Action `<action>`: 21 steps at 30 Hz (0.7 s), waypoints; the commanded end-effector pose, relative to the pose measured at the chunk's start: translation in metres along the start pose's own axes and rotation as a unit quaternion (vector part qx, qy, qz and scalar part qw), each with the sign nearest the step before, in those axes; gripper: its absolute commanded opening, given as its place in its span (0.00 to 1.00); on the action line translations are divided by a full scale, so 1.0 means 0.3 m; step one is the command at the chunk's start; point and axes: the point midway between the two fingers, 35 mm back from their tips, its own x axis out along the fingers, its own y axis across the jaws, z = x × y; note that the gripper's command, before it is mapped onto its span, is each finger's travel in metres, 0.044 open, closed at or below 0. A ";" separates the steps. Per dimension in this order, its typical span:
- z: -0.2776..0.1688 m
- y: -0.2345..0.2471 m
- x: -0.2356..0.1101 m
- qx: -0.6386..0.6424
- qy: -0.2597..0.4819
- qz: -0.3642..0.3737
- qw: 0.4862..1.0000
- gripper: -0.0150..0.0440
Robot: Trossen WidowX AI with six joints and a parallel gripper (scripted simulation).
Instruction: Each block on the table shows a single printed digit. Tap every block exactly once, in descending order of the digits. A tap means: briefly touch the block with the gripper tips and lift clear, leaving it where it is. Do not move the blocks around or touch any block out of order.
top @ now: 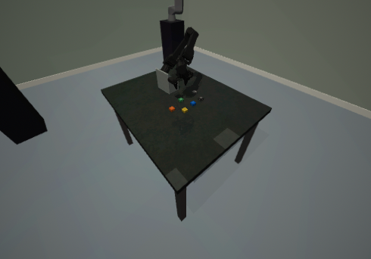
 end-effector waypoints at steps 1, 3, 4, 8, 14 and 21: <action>-0.012 0.017 0.004 0.003 -0.002 0.003 1.000 0.93; -0.012 0.017 0.004 0.003 -0.002 0.003 1.000 0.93; -0.012 0.017 0.004 0.003 -0.002 0.003 1.000 0.93; -0.012 0.017 0.004 0.003 -0.002 0.003 1.000 0.93; -0.012 0.017 0.004 0.003 -0.002 0.003 1.000 0.93; 0.017 0.194 -0.003 0.004 -0.003 -0.004 1.000 0.93</action>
